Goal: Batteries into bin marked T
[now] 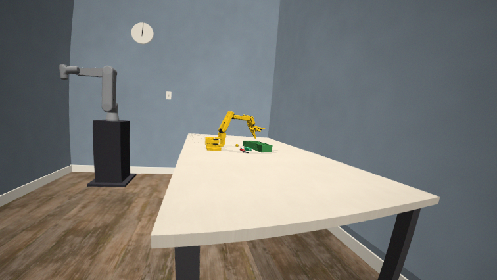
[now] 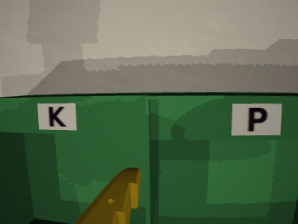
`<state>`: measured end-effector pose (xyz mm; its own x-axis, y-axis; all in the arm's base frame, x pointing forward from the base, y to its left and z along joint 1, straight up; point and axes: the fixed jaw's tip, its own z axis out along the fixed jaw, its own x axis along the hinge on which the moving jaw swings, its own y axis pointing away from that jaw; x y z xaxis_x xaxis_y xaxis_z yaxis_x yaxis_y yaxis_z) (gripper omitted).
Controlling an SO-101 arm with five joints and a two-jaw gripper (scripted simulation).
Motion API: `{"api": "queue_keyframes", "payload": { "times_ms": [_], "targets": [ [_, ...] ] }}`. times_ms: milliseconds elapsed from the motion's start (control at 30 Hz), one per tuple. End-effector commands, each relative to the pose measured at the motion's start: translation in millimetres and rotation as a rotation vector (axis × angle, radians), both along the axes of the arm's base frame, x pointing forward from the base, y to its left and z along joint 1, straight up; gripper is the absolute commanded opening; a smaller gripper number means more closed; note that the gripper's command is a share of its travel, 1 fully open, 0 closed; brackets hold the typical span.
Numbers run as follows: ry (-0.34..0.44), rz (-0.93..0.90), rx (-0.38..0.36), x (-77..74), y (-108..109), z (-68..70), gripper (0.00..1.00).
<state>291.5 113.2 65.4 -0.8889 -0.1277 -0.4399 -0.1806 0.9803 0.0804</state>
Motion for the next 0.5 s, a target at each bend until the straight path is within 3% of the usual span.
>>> {"api": "queue_keyframes", "payload": {
  "times_ms": [0, 200, 467],
  "targets": [
    [-0.068, -0.002, 0.060, 0.7, 18, 14.2, 1.00],
    [-0.067, -0.004, 0.105, -6.7, 38, 12.3, 1.00],
    [-0.066, -0.004, 0.115, -8.5, 42, 11.9, 1.00]
  ]
}}
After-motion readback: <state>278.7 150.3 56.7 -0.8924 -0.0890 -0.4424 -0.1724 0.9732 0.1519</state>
